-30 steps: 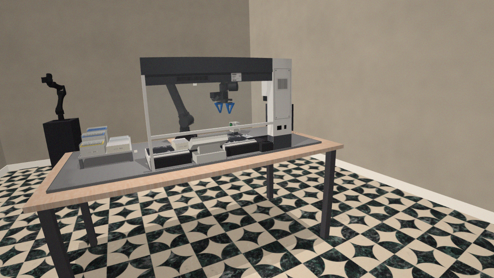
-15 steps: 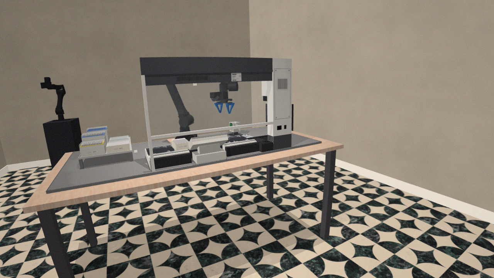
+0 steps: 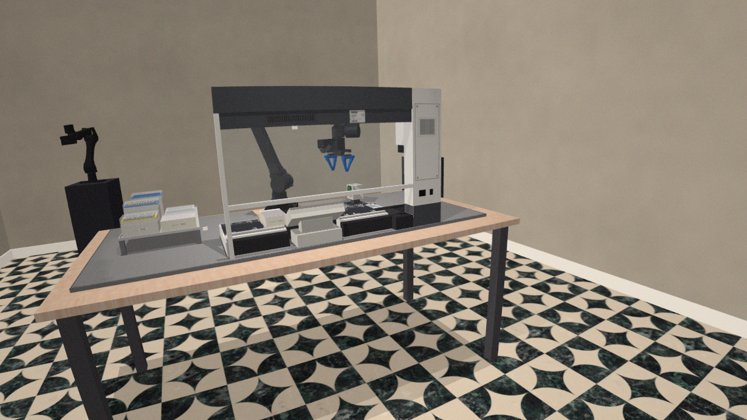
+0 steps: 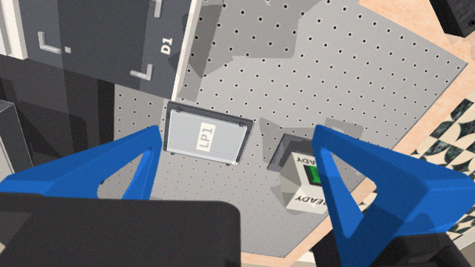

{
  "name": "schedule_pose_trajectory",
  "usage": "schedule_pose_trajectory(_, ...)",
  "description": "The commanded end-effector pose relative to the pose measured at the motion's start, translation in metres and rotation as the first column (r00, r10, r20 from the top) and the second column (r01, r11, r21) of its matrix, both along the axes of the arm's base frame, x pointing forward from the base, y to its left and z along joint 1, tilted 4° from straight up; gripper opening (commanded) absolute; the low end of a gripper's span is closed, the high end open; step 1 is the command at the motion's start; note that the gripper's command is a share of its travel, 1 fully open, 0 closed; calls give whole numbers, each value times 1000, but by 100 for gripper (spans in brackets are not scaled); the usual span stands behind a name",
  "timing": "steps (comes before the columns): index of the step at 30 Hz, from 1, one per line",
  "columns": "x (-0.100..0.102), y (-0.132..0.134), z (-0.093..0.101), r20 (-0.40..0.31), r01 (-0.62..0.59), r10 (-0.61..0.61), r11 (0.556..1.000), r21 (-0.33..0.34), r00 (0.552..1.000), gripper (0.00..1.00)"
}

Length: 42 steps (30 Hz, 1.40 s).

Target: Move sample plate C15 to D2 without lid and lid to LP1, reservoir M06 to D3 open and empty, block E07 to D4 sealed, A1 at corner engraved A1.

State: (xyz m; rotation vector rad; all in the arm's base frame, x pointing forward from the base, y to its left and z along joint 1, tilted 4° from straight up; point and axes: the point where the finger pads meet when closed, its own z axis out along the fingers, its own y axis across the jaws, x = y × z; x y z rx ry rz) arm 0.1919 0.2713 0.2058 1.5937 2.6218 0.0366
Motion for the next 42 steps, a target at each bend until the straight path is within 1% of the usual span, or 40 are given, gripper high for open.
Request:
schedule_pose_trajectory(1,8,6,12,15,18,-18,1000,26,1000,100)
schedule_pose_trajectory(6,8,6,12,15,18,-18,1000,26,1000,100)
schedule_pose_trajectory(7,3,-9,9,12,30,-30,999,17,999,100)
schedule_pose_trajectory(8,3,-15,9,9,41,-41,999,14,999,100)
schedule_pose_trajectory(21,12,-79,9,6,203,-204,979,24,979,100)
schedule_pose_trajectory(23,12,-79,9,6,203,-204,979,24,979,100)
schedule_pose_trajectory(24,14,-82,12,11,217,-218,975,34,976,100)
schedule_pose_trajectory(25,13,-89,9,6,232,-233,972,26,973,100)
schedule_pose_trajectory(33,18,-128,10,5,352,-352,935,34,936,100)
schedule_pose_trajectory(34,18,-132,10,5,335,-335,942,33,942,100)
schedule_pose_trajectory(38,21,-152,10,6,335,-335,942,32,942,100)
schedule_pose_trajectory(40,21,-152,10,6,335,-335,942,32,942,100)
schedule_pose_trajectory(41,30,-152,24,31,334,-336,941,62,941,100)
schedule_pose_trajectory(42,24,-161,14,11,335,-336,941,39,942,100)
